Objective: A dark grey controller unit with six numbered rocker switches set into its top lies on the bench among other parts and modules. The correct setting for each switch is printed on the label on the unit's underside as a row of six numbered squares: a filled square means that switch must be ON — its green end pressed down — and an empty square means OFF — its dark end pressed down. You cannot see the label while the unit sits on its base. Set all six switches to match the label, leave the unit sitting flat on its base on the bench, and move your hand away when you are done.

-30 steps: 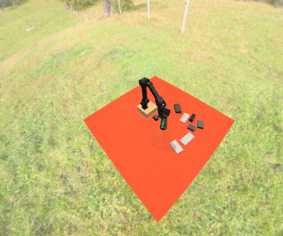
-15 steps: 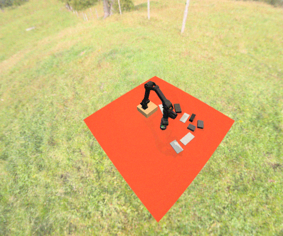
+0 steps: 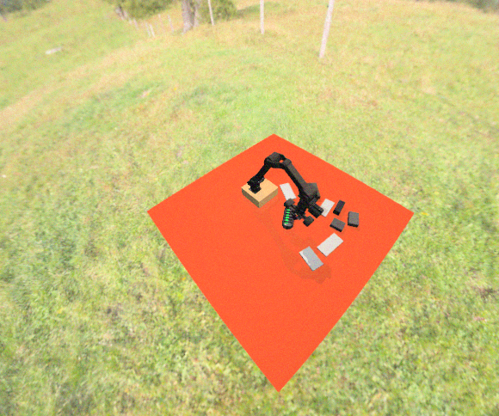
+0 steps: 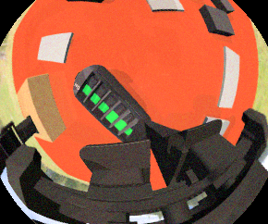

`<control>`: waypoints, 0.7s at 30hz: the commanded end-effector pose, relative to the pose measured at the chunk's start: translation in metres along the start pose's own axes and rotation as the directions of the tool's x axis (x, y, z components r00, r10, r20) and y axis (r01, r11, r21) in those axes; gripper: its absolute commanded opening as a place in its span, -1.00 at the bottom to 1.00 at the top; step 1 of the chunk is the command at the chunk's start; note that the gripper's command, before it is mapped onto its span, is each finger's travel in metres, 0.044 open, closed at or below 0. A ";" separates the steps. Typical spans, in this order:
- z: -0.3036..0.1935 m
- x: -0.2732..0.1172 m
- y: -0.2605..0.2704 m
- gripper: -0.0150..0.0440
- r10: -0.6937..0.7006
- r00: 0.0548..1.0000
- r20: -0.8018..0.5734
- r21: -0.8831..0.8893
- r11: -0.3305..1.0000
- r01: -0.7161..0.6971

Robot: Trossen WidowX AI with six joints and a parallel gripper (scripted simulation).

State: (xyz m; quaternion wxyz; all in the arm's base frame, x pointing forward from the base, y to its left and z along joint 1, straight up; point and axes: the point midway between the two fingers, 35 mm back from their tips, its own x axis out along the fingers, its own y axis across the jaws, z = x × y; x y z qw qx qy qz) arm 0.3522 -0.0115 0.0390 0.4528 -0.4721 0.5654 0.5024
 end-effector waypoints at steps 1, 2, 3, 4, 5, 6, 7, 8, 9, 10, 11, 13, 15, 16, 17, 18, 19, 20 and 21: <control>0.000 0.005 -0.026 -0.49 0.076 0.994 -0.082 -0.555 0.825 -0.109; 0.000 0.005 -0.026 -0.49 0.076 0.994 -0.082 -0.555 0.825 -0.109; 0.000 0.005 -0.026 -0.49 0.076 0.994 -0.082 -0.555 0.825 -0.109; 0.000 0.005 -0.026 -0.49 0.076 0.994 -0.082 -0.555 0.825 -0.109; 0.000 0.005 -0.026 -0.49 0.076 0.994 -0.082 -0.555 0.825 -0.109; 0.000 0.005 -0.026 -0.49 0.076 0.994 -0.082 -0.555 0.825 -0.109; 0.000 0.005 -0.026 -0.49 0.076 0.994 -0.082 -0.555 0.825 -0.109; 0.000 0.005 -0.026 -0.49 0.076 0.994 -0.082 -0.555 0.825 -0.109; 0.000 0.005 -0.026 -0.49 0.076 0.994 -0.082 -0.555 0.825 -0.109; 0.000 0.005 -0.026 -0.49 0.076 0.994 -0.082 -0.555 0.825 -0.109; 0.000 0.005 -0.026 -0.49 0.076 0.994 -0.082 -0.555 0.825 -0.109; 0.000 0.005 -0.026 -0.49 0.076 0.994 -0.082 -0.555 0.825 -0.109; 0.000 0.006 -0.026 -0.49 0.076 0.994 -0.082 -0.555 0.825 -0.109; 0.000 0.007 -0.026 -0.49 0.076 0.994 -0.082 -0.555 0.825 -0.109; 0.000 0.008 -0.027 -0.49 0.076 0.994 -0.082 -0.555 0.825 -0.109; 0.000 0.009 -0.027 -0.49 0.075 0.994 -0.082 -0.555 0.825 -0.108; 0.000 0.011 -0.027 -0.49 0.075 0.994 -0.082 -0.555 0.825 -0.108; 0.000 0.013 -0.028 -0.49 0.075 0.994 -0.082 -0.555 0.825 -0.108; 0.001 0.014 -0.028 -0.49 0.075 0.994 -0.082 -0.555 0.825 -0.108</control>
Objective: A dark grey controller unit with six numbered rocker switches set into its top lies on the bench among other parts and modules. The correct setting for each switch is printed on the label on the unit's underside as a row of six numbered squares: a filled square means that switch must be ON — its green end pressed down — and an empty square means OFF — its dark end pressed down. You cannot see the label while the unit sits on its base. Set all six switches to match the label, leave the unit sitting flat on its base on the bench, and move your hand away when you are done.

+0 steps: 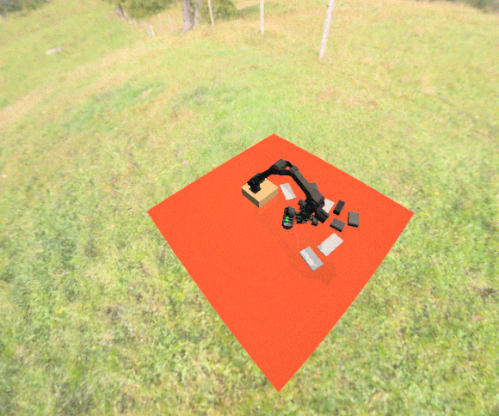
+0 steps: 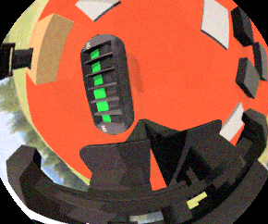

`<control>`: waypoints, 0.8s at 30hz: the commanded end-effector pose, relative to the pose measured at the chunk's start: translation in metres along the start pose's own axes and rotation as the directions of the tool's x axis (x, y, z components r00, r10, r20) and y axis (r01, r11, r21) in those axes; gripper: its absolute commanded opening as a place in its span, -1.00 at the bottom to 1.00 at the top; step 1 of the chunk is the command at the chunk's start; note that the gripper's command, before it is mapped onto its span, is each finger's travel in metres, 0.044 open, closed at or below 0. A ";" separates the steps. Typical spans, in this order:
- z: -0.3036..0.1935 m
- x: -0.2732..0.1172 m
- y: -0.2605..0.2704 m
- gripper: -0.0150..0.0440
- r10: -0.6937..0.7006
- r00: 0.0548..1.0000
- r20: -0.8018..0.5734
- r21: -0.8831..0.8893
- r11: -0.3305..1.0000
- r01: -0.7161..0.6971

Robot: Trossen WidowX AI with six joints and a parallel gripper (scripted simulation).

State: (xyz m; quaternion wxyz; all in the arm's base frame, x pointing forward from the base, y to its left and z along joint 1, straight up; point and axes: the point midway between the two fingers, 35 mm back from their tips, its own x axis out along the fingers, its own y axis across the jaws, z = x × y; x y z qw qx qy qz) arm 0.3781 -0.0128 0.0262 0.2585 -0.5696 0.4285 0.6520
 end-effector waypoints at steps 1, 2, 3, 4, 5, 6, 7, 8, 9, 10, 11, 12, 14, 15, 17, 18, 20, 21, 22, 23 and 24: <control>0.000 0.007 -0.001 -0.49 0.005 1.000 -0.003 -0.006 1.000 -0.005; 0.000 0.008 -0.002 -0.49 0.005 1.000 -0.003 -0.006 1.000 -0.005; 0.000 0.010 -0.002 -0.49 0.005 1.000 -0.003 -0.006 1.000 -0.005; 0.000 0.011 -0.003 -0.49 0.005 1.000 -0.002 -0.006 1.000 -0.005; 0.000 0.013 -0.003 -0.49 0.004 1.000 -0.002 -0.005 1.000 -0.004; 0.000 0.014 -0.004 -0.49 0.004 1.000 -0.002 -0.004 1.000 -0.004; 0.000 0.015 -0.004 -0.49 0.004 1.000 -0.002 -0.004 1.000 -0.004; 0.000 0.017 -0.005 -0.49 0.004 1.000 -0.002 -0.003 1.000 -0.004; 0.000 0.018 -0.005 -0.49 0.004 1.000 -0.002 -0.003 1.000 -0.004; 0.000 0.020 -0.005 -0.49 0.003 1.000 -0.002 -0.002 1.000 -0.003; 0.000 0.021 -0.006 -0.49 0.003 1.000 -0.001 -0.002 1.000 -0.003; 0.000 0.023 -0.006 -0.49 0.003 1.000 -0.001 -0.002 1.000 -0.003; 0.000 0.026 -0.007 -0.49 0.003 1.000 -0.001 -0.002 1.000 -0.003; 0.000 0.027 -0.008 -0.49 0.003 1.000 -0.001 -0.002 1.000 -0.003; 0.000 0.030 -0.008 -0.49 0.002 1.000 -0.002 -0.003 1.000 -0.002; 0.000 0.032 -0.009 -0.49 0.002 1.000 -0.002 -0.003 1.000 -0.002; 0.000 0.035 -0.010 -0.49 0.002 1.000 -0.002 -0.004 1.000 -0.002; 0.000 0.036 -0.010 -0.49 0.002 1.000 -0.002 -0.004 1.000 -0.002; 0.000 0.038 -0.010 -0.49 0.002 1.000 -0.002 -0.005 1.000 -0.002; 0.000 0.040 -0.011 -0.49 0.002 1.000 -0.002 -0.005 1.000 -0.002; 0.000 0.041 -0.011 -0.49 0.001 1.000 -0.002 -0.005 1.000 -0.001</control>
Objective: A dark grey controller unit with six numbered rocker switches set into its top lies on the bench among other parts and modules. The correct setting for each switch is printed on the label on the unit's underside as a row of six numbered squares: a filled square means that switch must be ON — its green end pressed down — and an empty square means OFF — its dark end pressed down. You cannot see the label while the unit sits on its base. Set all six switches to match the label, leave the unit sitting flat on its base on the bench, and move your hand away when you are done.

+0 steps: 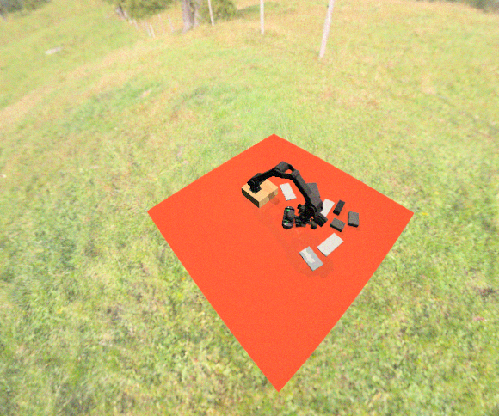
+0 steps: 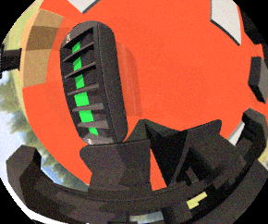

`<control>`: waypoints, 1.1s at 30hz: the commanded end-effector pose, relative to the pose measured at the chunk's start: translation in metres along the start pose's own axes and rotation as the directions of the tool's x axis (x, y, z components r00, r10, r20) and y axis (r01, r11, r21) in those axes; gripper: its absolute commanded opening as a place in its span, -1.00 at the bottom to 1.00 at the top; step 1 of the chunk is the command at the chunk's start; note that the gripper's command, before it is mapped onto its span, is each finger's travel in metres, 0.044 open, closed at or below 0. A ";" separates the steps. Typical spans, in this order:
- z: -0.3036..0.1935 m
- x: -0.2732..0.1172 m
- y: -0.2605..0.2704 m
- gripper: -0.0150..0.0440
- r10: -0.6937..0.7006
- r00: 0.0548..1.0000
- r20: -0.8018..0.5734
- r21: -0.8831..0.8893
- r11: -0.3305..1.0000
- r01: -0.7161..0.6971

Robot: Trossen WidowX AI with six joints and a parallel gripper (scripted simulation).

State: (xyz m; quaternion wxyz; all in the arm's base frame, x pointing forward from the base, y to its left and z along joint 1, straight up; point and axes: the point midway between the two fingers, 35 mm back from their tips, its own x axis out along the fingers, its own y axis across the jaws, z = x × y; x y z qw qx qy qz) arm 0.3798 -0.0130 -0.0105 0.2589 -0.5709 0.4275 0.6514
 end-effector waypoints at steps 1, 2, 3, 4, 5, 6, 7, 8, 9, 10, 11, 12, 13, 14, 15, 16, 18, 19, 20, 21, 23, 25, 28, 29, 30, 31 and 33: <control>0.000 0.008 -0.001 -0.49 0.004 1.000 0.000 -0.005 1.000 -0.004; 0.000 0.009 -0.001 -0.49 0.004 1.000 0.000 -0.005 1.000 -0.004; 0.000 0.011 -0.001 -0.49 0.004 1.000 0.000 -0.005 1.000 -0.004; 0.000 0.012 -0.002 -0.49 0.004 1.000 -0.001 -0.006 1.000 -0.004; 0.000 0.013 -0.002 -0.49 0.004 1.000 -0.001 -0.006 1.000 -0.004; 0.000 0.013 -0.002 -0.49 0.004 1.000 -0.001 -0.006 1.000 -0.004; 0.000 0.013 -0.002 -0.49 0.004 1.000 -0.001 -0.006 1.000 -0.004; 0.000 0.013 -0.002 -0.49 0.004 1.000 -0.001 -0.006 1.000 -0.004; 0.000 0.013 -0.001 -0.49 0.004 1.000 -0.001 -0.006 1.000 -0.004; 0.000 0.013 -0.001 -0.49 0.004 1.000 -0.001 -0.006 1.000 -0.004; 0.000 0.013 -0.001 -0.49 0.004 1.000 -0.001 -0.006 1.000 -0.004; 0.000 0.013 -0.001 -0.49 0.004 1.000 -0.001 -0.006 1.000 -0.004; 0.000 0.013 0.000 -0.49 0.004 1.000 -0.001 -0.006 1.000 -0.004; 0.000 0.014 0.000 -0.49 0.004 1.000 -0.001 -0.006 1.000 -0.004; 0.000 0.014 0.001 -0.49 0.004 1.000 -0.001 -0.006 1.000 -0.004; 0.000 0.014 0.001 -0.49 0.004 1.000 -0.001 -0.006 1.000 -0.004; 0.000 0.014 0.002 -0.49 0.004 1.000 -0.001 -0.006 1.000 -0.004; 0.000 0.014 0.002 -0.49 0.004 1.000 -0.001 -0.006 1.000 -0.004; 0.000 0.014 0.002 -0.49 0.004 1.000 -0.001 -0.006 1.000 -0.004; 0.000 0.014 0.003 -0.49 0.004 1.000 -0.001 -0.006 1.000 -0.004; 0.000 0.015 0.004 -0.49 0.004 1.000 -0.001 -0.006 1.000 -0.004; 0.000 0.015 0.004 -0.49 0.004 1.000 -0.001 -0.006 1.000 -0.004; 0.000 0.015 0.005 -0.49 0.004 1.000 -0.001 -0.006 1.000 -0.004; 0.000 0.015 0.006 -0.49 0.005 1.000 -0.001 -0.006 1.000 -0.005; 0.000 0.015 0.006 -0.49 0.005 1.000 -0.001 -0.006 1.000 -0.005; 0.000 0.016 0.007 -0.49 0.005 1.000 -0.001 -0.006 1.000 -0.005; 0.000 0.016 0.007 -0.49 0.005 1.000 -0.001 -0.006 1.000 -0.005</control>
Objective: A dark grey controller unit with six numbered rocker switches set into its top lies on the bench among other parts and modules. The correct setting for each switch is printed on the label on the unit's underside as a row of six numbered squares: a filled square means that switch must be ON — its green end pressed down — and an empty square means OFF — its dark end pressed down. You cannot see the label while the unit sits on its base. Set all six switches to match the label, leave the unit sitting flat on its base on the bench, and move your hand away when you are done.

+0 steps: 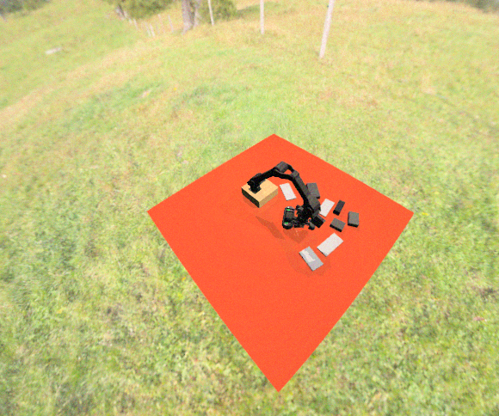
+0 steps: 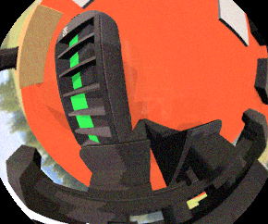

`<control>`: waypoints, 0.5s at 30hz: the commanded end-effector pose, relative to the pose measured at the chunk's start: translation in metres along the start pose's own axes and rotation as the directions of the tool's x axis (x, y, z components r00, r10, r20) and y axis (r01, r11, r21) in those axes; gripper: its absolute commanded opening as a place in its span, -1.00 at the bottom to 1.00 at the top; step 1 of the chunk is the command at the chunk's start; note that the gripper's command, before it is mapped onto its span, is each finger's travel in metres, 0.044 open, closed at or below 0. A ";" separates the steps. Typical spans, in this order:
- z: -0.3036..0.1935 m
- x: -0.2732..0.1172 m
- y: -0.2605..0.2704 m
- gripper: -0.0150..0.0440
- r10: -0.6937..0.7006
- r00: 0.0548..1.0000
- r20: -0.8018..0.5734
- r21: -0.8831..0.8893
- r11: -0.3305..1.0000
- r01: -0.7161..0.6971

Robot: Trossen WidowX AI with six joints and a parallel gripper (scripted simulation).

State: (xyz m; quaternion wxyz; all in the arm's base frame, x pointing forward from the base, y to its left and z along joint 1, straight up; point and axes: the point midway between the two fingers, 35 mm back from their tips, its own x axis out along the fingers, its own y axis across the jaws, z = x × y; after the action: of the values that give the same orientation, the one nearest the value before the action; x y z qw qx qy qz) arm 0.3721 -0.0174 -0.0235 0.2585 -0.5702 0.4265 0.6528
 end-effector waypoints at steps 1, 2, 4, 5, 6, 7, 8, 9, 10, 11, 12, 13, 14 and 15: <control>0.000 0.001 0.003 -0.49 0.004 1.000 -0.003 -0.003 1.000 -0.004; 0.000 0.001 0.003 -0.49 0.004 1.000 -0.003 -0.003 1.000 -0.004; 0.000 0.002 0.004 -0.49 0.004 1.000 -0.003 -0.003 1.000 -0.004; 0.000 0.002 0.004 -0.49 0.004 1.000 -0.003 -0.003 1.000 -0.004; 0.000 0.002 0.004 -0.49 0.004 1.000 -0.003 -0.003 1.000 -0.004; 0.000 0.002 0.005 -0.49 0.004 1.000 -0.003 -0.003 1.000 -0.004; 0.000 0.002 0.005 -0.49 0.004 1.000 -0.003 -0.003 1.000 -0.004; 0.000 0.002 0.006 -0.49 0.004 1.000 -0.003 -0.003 1.000 -0.004; 0.000 0.002 0.006 -0.49 0.004 1.000 -0.003 -0.003 1.000 -0.004; 0.000 0.002 0.006 -0.49 0.004 1.000 -0.003 -0.003 1.000 -0.004; 0.000 0.002 0.007 -0.49 0.004 1.000 -0.003 -0.003 1.000 -0.004; 0.000 0.003 0.007 -0.49 0.004 1.000 -0.003 -0.003 1.000 -0.004; 0.000 0.003 0.008 -0.49 0.004 1.000 -0.003 -0.003 1.000 -0.004; 0.000 0.003 0.009 -0.49 0.004 1.000 -0.003 -0.003 1.000 -0.004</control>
State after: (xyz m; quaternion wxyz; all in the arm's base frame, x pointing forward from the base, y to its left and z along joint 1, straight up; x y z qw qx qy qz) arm 0.3683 -0.0197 -0.0235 0.2591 -0.5723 0.4251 0.6516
